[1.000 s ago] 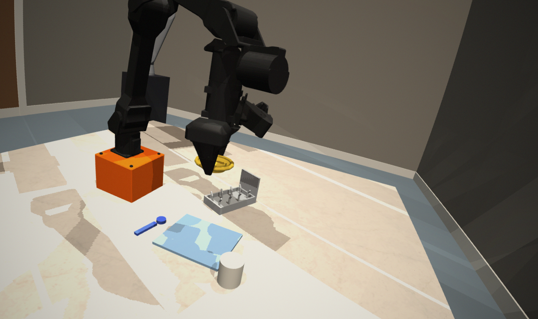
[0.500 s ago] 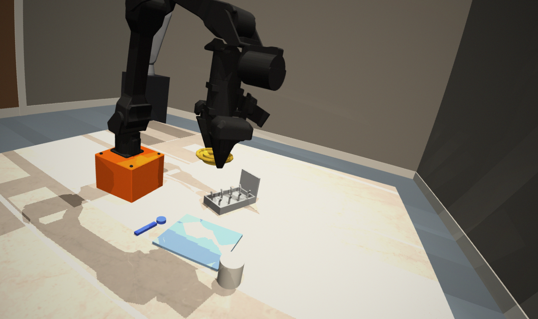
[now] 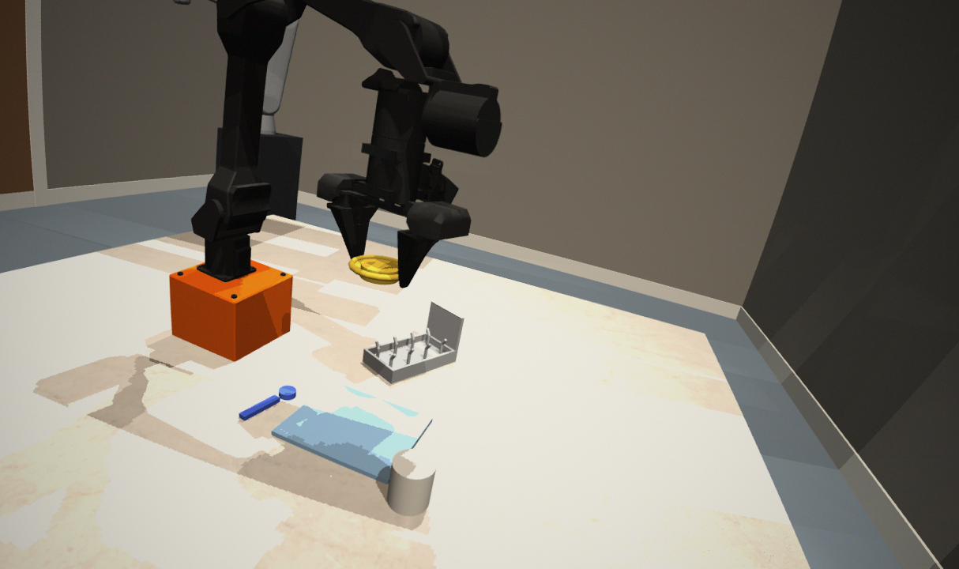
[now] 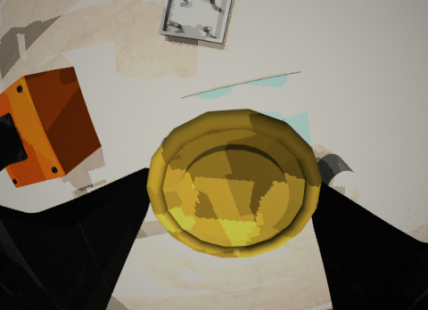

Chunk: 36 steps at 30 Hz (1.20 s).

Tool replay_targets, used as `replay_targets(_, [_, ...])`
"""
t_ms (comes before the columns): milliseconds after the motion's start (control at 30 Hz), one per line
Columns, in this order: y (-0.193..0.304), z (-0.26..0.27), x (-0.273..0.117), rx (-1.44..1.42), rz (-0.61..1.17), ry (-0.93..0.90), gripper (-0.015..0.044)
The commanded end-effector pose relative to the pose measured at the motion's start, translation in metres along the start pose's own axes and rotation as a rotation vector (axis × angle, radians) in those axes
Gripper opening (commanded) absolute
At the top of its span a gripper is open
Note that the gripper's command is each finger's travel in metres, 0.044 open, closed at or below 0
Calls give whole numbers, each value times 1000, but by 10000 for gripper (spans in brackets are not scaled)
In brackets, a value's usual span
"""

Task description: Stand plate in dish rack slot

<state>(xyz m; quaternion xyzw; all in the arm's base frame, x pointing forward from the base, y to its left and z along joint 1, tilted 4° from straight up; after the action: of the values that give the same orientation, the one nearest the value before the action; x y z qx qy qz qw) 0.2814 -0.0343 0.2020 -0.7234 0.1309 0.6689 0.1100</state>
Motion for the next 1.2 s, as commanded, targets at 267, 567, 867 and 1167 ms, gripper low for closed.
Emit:
replay_targets(267, [-10,19,-1,-413,4,6,0])
replay_targets(567, [-17,33,0,-723,4,5,0])
replay_targets(867, [-22,47,2,-1034,3,5,0])
replay_targets(1167, [-27,62,4,-1345,3,5,0])
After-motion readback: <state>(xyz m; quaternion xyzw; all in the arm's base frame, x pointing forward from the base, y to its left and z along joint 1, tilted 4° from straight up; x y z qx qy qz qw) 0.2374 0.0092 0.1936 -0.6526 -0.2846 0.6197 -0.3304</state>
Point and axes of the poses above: the point midway between the two fingers, 35 mm back from their tips, its own x axis out along the fingers, its own z axis across the jaws, y = z × x, the point moved 6 cm from there along -x, back along the fingers, and after that the axes turned 5 degrees about x, right-handed, at the moved point
